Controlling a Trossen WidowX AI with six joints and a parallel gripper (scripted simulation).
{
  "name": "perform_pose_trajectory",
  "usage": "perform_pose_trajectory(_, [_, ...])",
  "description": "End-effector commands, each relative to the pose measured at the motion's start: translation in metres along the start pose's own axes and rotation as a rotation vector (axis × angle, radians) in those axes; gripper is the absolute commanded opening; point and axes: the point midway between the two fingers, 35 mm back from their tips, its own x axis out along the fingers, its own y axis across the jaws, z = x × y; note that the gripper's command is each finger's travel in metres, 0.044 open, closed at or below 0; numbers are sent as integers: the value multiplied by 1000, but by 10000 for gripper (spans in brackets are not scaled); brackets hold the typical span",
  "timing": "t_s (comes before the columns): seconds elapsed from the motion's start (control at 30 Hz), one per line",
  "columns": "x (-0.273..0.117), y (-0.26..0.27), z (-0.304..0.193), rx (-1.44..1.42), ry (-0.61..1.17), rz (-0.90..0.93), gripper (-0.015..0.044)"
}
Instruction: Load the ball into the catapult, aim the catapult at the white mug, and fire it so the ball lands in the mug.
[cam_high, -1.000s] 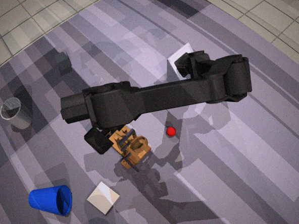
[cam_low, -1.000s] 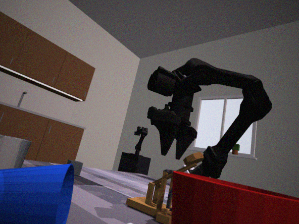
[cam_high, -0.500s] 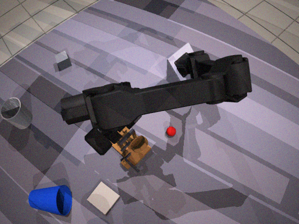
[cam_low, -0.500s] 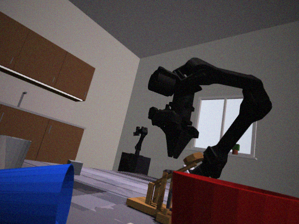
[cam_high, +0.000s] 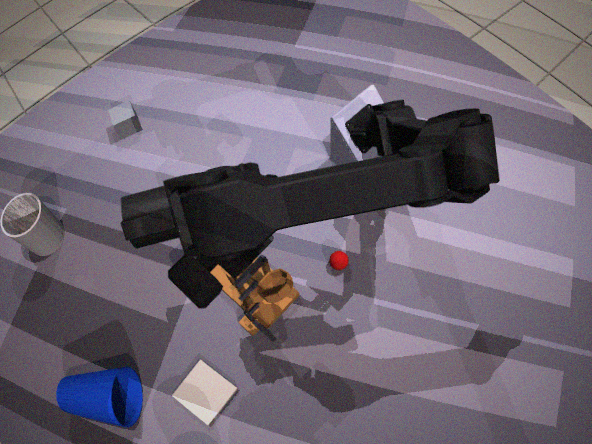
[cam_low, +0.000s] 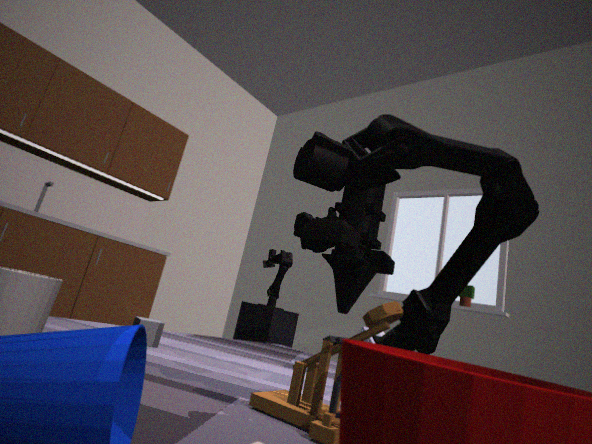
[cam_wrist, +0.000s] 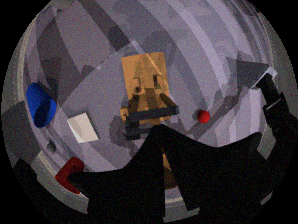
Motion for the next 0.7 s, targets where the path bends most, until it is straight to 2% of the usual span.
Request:
perform_pose_trajectory(0.0, [4,1,-3,2,2,3,0])
perform_pose_trajectory(0.67, [31,4,-21,3,-4,4,0])
